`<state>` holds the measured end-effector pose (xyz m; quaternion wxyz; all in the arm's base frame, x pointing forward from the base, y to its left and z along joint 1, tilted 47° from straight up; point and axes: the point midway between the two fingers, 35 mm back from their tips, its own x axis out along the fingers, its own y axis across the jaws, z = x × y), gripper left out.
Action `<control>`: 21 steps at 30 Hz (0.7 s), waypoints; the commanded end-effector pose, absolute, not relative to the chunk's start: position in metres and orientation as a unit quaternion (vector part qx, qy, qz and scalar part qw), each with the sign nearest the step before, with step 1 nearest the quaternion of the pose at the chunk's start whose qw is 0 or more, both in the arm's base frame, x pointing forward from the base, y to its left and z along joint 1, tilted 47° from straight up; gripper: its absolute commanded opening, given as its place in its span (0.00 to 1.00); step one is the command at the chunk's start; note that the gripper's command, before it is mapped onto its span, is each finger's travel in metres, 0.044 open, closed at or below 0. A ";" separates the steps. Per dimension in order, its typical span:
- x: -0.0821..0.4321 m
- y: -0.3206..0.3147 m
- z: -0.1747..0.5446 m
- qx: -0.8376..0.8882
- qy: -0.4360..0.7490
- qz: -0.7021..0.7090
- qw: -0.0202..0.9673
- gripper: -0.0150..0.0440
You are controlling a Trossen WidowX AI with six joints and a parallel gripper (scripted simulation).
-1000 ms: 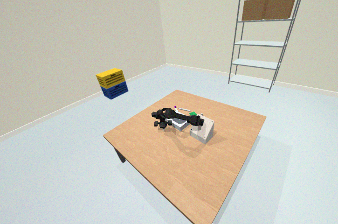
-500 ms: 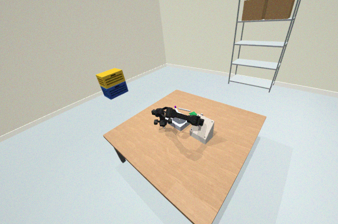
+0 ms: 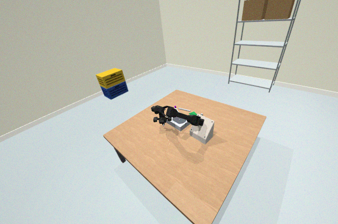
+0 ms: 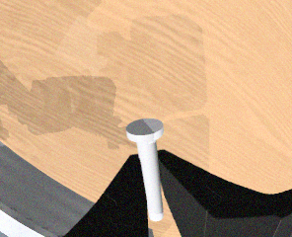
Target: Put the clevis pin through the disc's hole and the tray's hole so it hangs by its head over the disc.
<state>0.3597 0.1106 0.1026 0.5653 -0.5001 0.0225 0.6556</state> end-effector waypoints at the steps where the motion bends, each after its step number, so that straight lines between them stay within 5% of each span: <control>1: 0.360 0.105 0.112 -0.504 0.017 0.652 0.566 0.25; 21: 0.364 0.115 0.101 -0.515 0.002 0.654 0.555 0.25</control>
